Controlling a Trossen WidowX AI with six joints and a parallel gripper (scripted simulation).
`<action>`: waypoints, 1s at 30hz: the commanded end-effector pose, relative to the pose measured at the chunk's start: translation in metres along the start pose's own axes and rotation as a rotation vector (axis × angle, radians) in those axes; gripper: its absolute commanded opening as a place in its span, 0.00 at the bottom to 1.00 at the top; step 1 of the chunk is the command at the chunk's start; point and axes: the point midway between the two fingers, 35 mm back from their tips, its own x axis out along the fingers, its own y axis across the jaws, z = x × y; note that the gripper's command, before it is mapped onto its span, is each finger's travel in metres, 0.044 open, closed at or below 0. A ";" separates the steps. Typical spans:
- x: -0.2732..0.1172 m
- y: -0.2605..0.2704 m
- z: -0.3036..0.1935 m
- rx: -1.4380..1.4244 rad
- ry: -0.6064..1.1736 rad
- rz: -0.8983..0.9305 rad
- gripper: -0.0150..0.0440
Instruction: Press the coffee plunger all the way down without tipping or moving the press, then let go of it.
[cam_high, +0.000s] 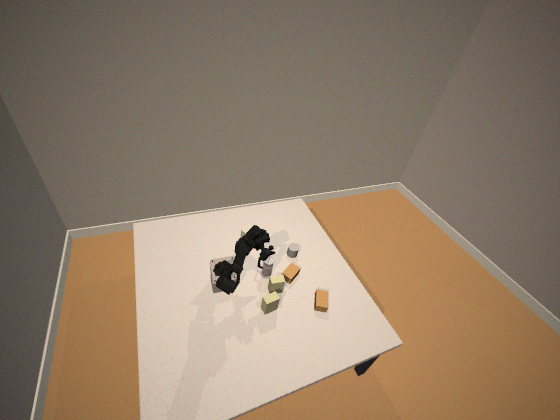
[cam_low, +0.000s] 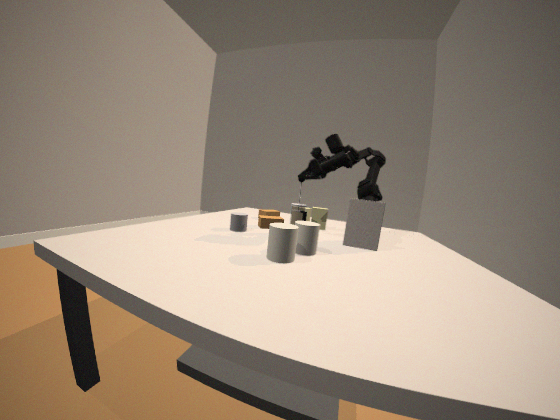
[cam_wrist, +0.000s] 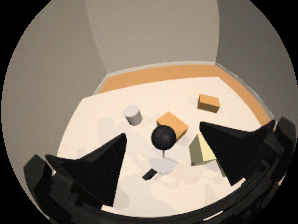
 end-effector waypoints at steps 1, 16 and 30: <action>0.003 0.001 -0.002 -0.009 0.000 0.005 0.87; 0.003 0.001 -0.002 -0.009 0.000 0.005 0.45; 0.010 0.004 -0.009 -0.008 0.004 0.007 0.45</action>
